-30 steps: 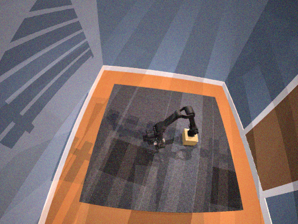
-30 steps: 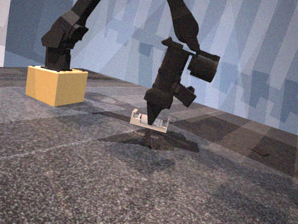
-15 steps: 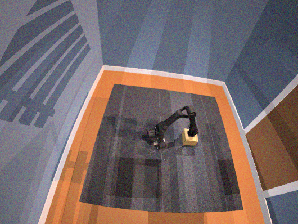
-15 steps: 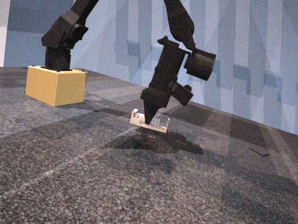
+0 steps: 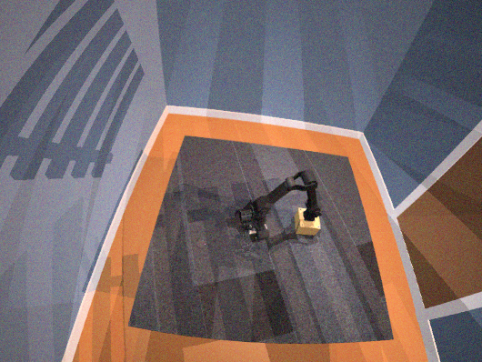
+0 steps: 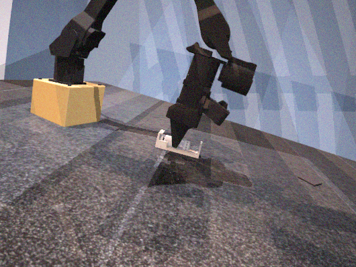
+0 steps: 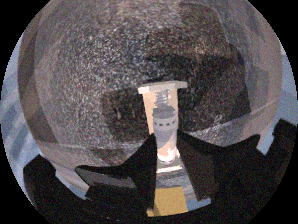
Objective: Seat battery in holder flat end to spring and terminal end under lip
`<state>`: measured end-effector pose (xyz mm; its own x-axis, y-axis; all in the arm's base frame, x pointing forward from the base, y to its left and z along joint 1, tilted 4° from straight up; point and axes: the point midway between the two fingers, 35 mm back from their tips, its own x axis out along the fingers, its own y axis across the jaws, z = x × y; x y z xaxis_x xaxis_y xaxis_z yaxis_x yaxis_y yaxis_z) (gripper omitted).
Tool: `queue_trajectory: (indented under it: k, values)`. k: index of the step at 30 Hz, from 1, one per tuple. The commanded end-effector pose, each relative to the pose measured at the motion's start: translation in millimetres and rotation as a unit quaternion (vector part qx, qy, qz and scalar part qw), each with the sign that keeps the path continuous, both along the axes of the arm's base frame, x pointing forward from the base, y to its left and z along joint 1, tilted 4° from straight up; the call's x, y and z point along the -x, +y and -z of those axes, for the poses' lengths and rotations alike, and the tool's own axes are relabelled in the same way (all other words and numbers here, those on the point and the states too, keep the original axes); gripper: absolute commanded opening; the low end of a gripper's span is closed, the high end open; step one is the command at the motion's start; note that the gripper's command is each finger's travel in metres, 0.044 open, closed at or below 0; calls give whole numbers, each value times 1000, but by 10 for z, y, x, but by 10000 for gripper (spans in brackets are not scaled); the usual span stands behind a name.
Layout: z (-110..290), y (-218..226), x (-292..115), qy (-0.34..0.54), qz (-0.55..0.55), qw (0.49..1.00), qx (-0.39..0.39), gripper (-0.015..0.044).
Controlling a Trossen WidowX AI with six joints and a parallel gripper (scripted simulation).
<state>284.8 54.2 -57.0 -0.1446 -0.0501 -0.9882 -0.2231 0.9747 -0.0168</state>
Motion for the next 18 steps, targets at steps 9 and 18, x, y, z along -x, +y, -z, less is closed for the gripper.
queue_trajectory:
  k: [9, 18]
  values:
    - [-39, 0, 3, 0, -1, 1000, 0, 175]
    - [-149, 2, -4, 0, 0, 1000, 0, 175]
